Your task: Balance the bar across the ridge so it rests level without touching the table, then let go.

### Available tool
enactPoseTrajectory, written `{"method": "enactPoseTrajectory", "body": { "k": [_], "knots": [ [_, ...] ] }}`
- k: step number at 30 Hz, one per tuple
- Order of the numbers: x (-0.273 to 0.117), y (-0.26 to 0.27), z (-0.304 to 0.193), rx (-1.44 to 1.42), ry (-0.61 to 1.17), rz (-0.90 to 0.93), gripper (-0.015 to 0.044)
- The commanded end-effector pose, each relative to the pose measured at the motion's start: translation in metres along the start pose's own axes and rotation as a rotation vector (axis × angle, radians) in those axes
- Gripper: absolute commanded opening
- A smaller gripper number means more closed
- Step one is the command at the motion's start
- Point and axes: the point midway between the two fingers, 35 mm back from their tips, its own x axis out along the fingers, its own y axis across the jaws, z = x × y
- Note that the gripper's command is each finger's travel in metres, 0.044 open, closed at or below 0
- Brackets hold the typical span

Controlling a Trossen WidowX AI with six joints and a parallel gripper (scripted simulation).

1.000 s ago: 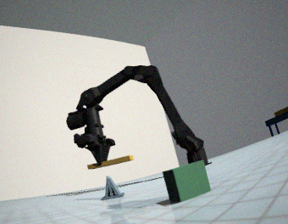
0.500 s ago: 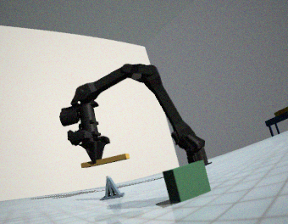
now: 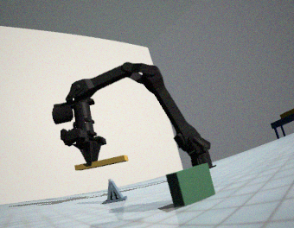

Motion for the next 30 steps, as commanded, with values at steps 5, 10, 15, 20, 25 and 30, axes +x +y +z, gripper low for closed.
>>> {"method": "enactPoseTrajectory", "body": {
  "k": [5, 10, 15, 20, 25, 30],
  "knots": [
    [-0.003, 0.028, -0.003, -0.023, -0.005, 0.006, 0.0000],
    [-0.003, 0.045, -0.007, -0.041, -0.005, 0.007, 0.0000],
    [-0.003, 0.063, -0.012, -0.059, -0.005, 0.009, 0.0000],
    [-0.004, 0.081, -0.018, -0.076, -0.004, 0.010, 0.0000],
    [-0.004, 0.098, -0.025, -0.093, -0.004, 0.011, 0.0000],
    [-0.004, 0.115, -0.033, -0.110, -0.003, 0.013, 0.0000]
  ]
}}
